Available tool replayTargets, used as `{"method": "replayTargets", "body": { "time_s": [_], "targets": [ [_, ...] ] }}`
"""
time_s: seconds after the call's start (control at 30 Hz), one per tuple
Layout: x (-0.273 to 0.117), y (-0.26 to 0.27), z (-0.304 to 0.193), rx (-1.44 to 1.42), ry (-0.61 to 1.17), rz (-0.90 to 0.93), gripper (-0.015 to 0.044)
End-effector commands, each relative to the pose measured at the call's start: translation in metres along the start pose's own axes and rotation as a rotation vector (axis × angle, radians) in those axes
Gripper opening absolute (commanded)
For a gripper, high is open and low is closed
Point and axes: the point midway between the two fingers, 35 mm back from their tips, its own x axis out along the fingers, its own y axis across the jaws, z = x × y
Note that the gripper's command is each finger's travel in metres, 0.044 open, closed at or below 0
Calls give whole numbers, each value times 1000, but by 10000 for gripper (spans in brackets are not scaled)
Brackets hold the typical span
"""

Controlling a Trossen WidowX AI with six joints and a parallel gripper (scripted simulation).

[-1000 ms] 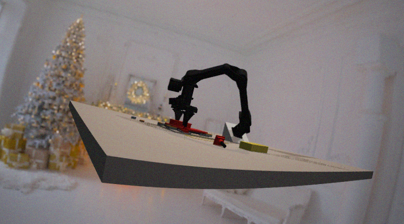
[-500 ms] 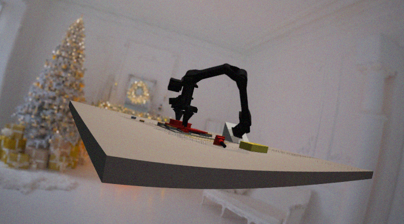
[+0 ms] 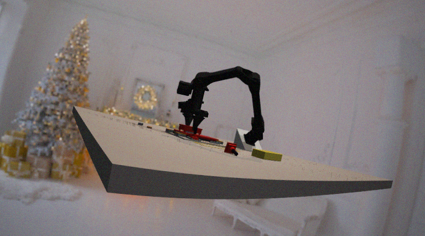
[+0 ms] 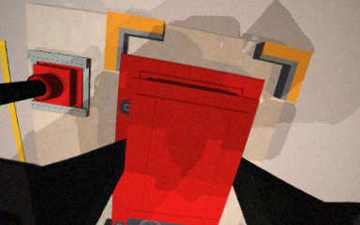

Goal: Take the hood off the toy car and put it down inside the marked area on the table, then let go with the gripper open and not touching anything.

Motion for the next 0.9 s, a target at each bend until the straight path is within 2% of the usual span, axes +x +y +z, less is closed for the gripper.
{"method": "replayTargets", "body": {
  "time_s": [0.0, 0.87],
  "targets": [
    [-6, -1, 2, -5, -6, -8, 0],
    [-23, -1, 1, -4, -5, -8, 0]
  ]
}}
